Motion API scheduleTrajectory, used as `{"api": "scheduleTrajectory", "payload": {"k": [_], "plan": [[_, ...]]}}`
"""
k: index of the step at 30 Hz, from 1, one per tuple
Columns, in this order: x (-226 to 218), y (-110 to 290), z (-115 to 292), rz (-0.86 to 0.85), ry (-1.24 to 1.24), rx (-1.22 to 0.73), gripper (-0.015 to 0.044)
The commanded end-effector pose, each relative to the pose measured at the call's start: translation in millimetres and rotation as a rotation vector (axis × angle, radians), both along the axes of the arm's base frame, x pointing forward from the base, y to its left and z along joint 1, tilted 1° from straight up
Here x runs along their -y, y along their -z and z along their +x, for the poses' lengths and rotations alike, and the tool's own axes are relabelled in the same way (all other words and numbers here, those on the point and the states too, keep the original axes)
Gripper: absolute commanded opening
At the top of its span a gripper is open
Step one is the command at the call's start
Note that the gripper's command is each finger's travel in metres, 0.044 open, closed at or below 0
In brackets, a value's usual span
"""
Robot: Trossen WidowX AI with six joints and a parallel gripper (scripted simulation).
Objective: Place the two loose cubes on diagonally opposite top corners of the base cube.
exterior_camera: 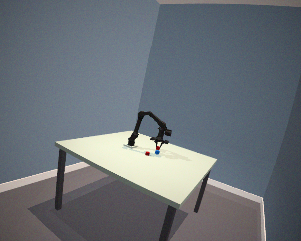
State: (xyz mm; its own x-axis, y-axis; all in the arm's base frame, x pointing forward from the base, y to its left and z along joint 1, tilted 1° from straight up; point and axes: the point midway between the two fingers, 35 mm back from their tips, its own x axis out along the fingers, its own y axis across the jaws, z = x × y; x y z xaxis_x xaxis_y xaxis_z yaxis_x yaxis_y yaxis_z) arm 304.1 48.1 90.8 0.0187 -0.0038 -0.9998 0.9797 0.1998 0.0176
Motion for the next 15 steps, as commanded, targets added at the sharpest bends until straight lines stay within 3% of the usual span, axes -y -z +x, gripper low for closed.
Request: {"api": "scheduleTrajectory", "payload": {"k": [1,15], "plan": [[-0.3,10.4,-1.1,0.002,0.007,-0.007,0.0105],[-0.3,16.9,-1.3,0.002,0.008,-0.007,0.0105]]}}
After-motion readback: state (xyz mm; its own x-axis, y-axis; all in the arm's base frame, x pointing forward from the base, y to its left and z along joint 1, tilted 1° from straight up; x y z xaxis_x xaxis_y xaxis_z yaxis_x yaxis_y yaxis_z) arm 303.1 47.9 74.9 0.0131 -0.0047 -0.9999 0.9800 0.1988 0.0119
